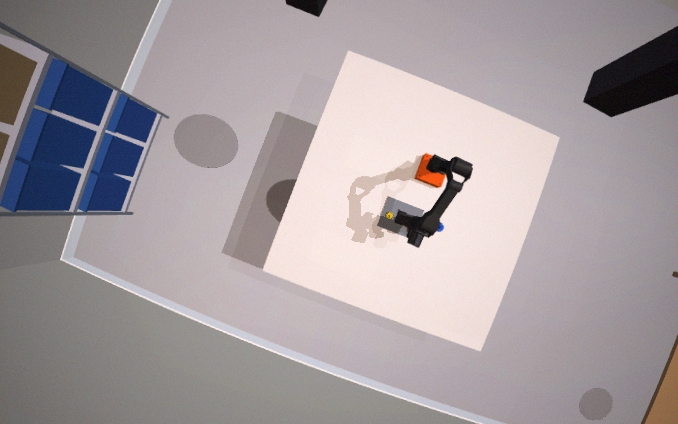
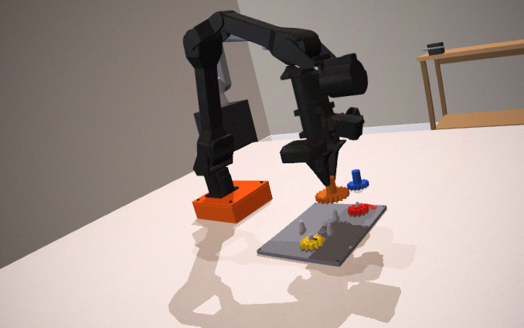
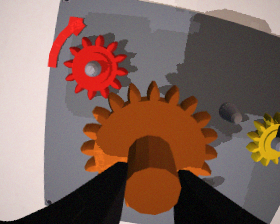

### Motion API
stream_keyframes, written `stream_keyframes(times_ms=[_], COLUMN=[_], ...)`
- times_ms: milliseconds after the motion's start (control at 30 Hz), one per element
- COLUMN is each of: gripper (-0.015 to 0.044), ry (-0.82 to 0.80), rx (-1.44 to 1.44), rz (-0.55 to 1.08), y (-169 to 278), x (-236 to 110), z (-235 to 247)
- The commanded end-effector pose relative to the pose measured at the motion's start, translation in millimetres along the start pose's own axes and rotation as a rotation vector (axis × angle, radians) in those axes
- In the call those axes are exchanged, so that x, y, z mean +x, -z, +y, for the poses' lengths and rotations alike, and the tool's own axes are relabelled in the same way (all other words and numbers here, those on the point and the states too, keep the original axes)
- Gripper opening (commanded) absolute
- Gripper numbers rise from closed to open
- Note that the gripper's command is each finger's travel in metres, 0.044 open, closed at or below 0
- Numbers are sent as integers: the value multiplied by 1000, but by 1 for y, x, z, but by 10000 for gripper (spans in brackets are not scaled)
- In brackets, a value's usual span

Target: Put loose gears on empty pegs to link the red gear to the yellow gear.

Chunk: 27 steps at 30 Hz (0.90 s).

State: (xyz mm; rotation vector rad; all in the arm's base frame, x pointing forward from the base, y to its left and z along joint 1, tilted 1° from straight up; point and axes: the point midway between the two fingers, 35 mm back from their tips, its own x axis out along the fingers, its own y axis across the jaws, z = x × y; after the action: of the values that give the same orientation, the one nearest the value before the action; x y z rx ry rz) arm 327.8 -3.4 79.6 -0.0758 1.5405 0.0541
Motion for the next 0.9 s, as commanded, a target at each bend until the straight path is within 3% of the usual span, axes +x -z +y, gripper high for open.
stream_keyframes(times_ms=[0, 367, 867], gripper=[0, 0, 0], ry=[2, 2, 3], rx=[-49, -71, 156], rz=[3, 3, 3], y=[1, 1, 1], x=[6, 22, 40], z=[0, -1, -1])
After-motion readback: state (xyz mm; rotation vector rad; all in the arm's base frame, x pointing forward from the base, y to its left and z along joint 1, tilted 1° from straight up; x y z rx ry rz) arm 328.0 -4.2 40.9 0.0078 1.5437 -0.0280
